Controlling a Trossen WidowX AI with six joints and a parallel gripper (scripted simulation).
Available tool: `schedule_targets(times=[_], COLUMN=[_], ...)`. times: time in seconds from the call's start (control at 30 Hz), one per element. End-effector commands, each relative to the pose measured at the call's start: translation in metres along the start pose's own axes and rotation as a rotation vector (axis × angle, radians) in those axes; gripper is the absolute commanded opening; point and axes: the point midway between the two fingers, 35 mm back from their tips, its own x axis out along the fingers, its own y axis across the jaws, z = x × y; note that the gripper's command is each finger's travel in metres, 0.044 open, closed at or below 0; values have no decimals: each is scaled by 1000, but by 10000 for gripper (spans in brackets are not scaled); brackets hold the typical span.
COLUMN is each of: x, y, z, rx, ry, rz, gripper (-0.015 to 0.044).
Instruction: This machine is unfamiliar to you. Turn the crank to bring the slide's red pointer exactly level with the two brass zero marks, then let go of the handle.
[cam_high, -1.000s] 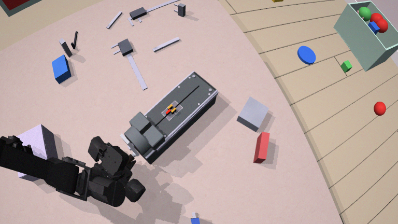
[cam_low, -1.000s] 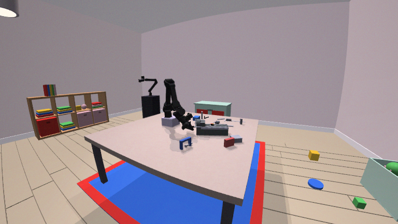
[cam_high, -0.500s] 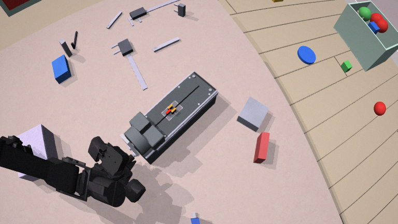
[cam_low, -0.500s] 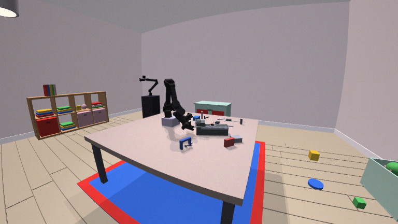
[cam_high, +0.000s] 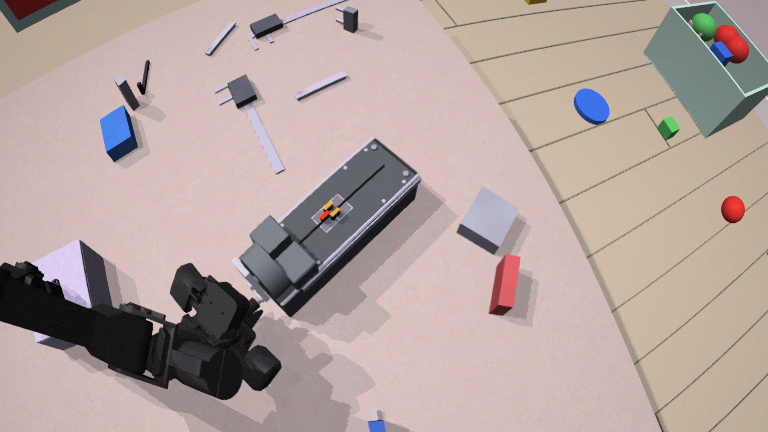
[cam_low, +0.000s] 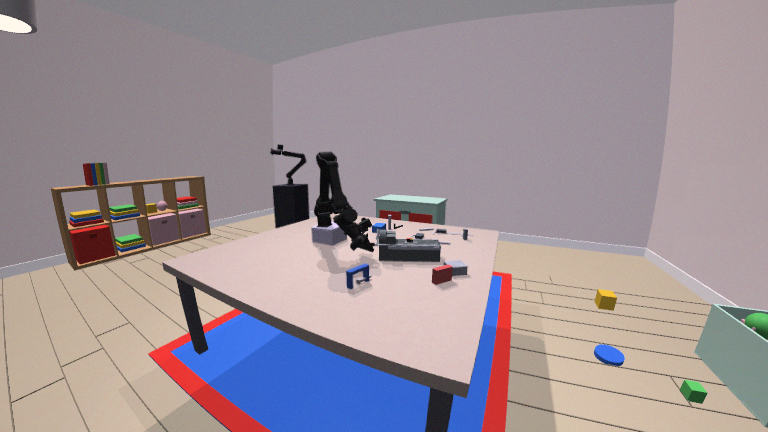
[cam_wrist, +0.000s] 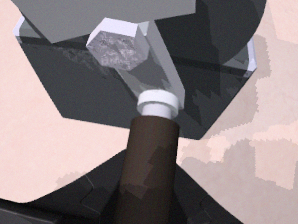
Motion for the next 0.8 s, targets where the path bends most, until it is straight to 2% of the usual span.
schedule_targets(times=[0.0, 0.57, 0.77], x=[0, 0, -13], y=[0, 0, -1], z=[0, 0, 14], rx=[-1, -1, -1], ry=[-2, -2, -2], rz=[0, 0, -1], gripper=[0, 440, 440])
